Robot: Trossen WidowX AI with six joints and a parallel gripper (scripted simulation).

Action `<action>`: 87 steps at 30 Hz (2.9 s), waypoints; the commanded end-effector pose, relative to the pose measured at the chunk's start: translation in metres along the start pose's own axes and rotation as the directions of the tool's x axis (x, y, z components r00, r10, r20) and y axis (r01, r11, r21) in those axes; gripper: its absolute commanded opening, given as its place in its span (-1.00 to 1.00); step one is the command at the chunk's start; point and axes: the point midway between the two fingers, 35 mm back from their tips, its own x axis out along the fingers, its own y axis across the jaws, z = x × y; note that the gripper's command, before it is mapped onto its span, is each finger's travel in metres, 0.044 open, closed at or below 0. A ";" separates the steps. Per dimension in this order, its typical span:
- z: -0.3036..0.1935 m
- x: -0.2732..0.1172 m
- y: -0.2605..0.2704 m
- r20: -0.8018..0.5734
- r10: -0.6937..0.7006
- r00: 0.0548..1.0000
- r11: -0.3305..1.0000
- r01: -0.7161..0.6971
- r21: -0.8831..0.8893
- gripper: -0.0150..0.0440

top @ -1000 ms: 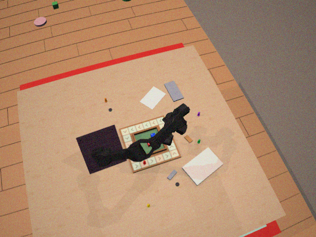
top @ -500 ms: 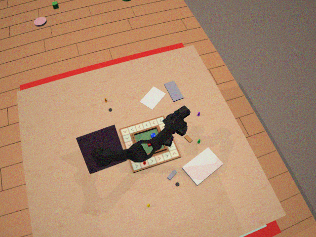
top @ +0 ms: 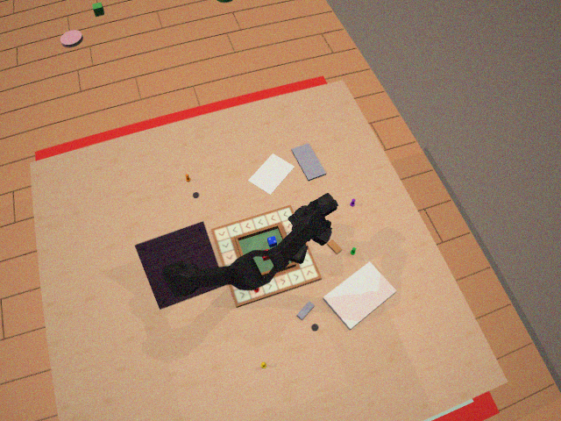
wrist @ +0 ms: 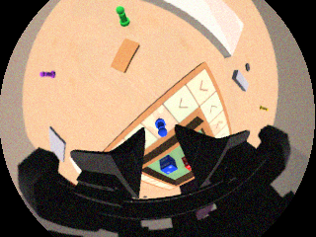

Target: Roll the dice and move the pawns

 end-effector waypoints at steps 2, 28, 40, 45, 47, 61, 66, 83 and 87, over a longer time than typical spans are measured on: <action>-0.001 0.011 -0.002 -0.002 -0.009 1.000 1.000 0.009 -0.005 0.19; 0.001 -0.023 0.004 -0.004 -0.005 1.000 1.000 0.005 -0.005 -0.49; 0.000 -0.083 0.006 -0.005 -0.003 1.000 1.000 0.003 -0.006 -0.49; -0.003 -0.107 0.004 -0.005 -0.004 1.000 1.000 0.004 -0.007 -0.49; -0.003 -0.113 0.003 -0.004 -0.004 1.000 1.000 0.004 -0.006 -0.49; -0.050 -0.047 0.062 -0.006 -0.004 1.000 1.000 0.004 -0.005 -0.49; -0.058 -0.038 0.068 -0.006 -0.004 1.000 1.000 0.004 -0.004 -0.49; -0.058 -0.002 0.068 -0.005 -0.005 1.000 1.000 0.005 -0.004 -0.49; -0.058 0.002 0.068 -0.005 -0.005 1.000 1.000 0.005 -0.004 -0.49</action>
